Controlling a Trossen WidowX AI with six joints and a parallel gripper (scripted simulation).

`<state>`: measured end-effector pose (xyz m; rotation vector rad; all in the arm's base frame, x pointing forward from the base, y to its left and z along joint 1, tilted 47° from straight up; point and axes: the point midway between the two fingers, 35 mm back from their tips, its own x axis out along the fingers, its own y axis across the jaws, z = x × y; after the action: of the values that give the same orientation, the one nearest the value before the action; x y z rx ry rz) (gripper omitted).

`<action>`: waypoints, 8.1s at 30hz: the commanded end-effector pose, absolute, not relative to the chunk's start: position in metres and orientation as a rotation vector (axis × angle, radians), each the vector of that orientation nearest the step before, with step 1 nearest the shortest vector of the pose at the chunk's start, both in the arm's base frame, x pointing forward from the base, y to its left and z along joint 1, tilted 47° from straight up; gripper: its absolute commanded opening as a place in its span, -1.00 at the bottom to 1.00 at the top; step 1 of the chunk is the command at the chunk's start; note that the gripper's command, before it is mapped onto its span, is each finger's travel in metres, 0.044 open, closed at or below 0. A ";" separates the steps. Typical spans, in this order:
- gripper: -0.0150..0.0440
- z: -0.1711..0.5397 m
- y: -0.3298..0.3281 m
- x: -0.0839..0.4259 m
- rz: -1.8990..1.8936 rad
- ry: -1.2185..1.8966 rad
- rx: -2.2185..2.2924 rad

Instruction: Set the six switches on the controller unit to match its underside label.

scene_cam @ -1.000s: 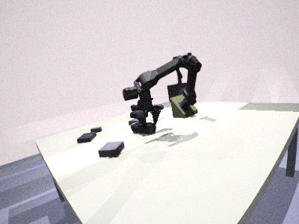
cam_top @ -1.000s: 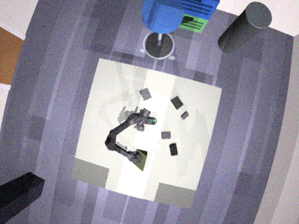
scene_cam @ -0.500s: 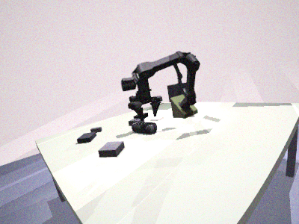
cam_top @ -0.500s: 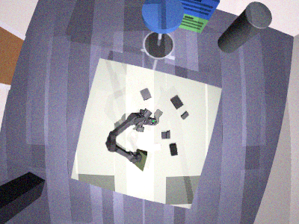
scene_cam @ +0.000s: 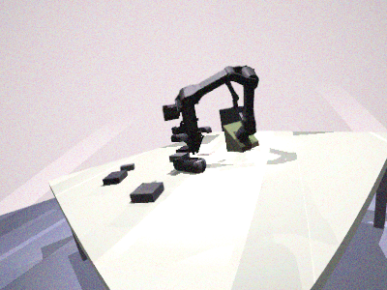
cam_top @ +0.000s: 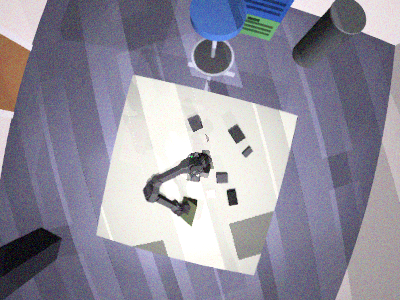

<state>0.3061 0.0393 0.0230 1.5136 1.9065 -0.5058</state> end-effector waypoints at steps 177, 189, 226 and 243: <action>-0.49 0.030 0.134 0.373 -0.623 2.140 1.235; -0.49 0.029 0.131 0.364 -0.623 2.140 1.235; -0.49 0.024 0.119 0.321 -0.626 2.142 1.235; -0.49 0.066 0.099 0.388 -0.663 2.062 1.333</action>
<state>0.3784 0.1051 0.0589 1.3156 2.0761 -0.6438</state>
